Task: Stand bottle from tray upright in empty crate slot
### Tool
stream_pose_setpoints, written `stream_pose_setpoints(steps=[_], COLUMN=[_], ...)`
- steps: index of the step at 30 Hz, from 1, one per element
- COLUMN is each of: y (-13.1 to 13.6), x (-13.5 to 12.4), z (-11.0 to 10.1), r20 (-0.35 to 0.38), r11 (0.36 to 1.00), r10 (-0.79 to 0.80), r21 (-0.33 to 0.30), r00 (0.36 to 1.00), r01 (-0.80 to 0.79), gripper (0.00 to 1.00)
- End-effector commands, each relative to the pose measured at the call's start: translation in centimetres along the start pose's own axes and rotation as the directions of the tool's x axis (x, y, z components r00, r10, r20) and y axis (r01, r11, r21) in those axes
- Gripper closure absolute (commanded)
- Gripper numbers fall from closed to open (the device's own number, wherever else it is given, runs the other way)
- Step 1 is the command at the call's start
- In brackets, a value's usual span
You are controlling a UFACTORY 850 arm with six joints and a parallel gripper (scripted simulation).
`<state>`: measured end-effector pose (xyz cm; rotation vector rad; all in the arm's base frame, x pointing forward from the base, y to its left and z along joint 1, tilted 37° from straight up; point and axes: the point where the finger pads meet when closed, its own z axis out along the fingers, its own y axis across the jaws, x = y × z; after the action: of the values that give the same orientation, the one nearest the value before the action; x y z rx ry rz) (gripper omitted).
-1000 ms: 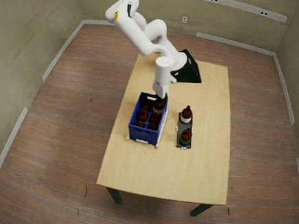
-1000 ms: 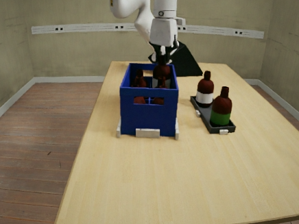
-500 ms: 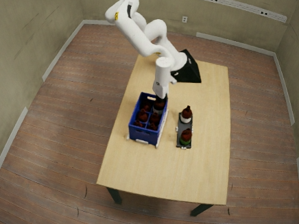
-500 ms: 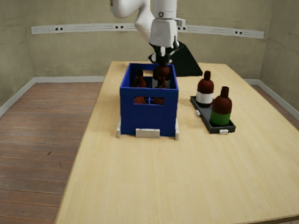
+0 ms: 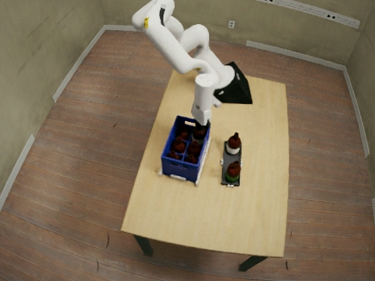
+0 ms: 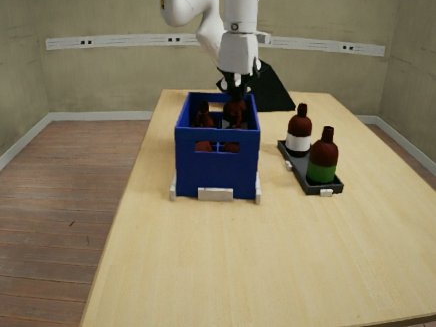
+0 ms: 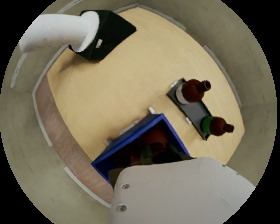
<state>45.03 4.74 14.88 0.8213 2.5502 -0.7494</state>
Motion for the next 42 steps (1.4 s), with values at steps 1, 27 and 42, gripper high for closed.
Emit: stream_pose_setpoints(steps=[1,27,42], y=[0.1,0.1,0.1], x=[0.0,-0.1,-0.1], z=[0.3,2.2,2.2], r20=[0.001,0.001,0.001], r11=[1.0,1.0,1.0], r10=[0.001,0.001,0.001], r21=[-0.001,-0.001,-0.001], r00=[1.0,1.0,1.0], r01=[-0.001,-0.001,-0.001], gripper=[1.0,1.0,1.0])
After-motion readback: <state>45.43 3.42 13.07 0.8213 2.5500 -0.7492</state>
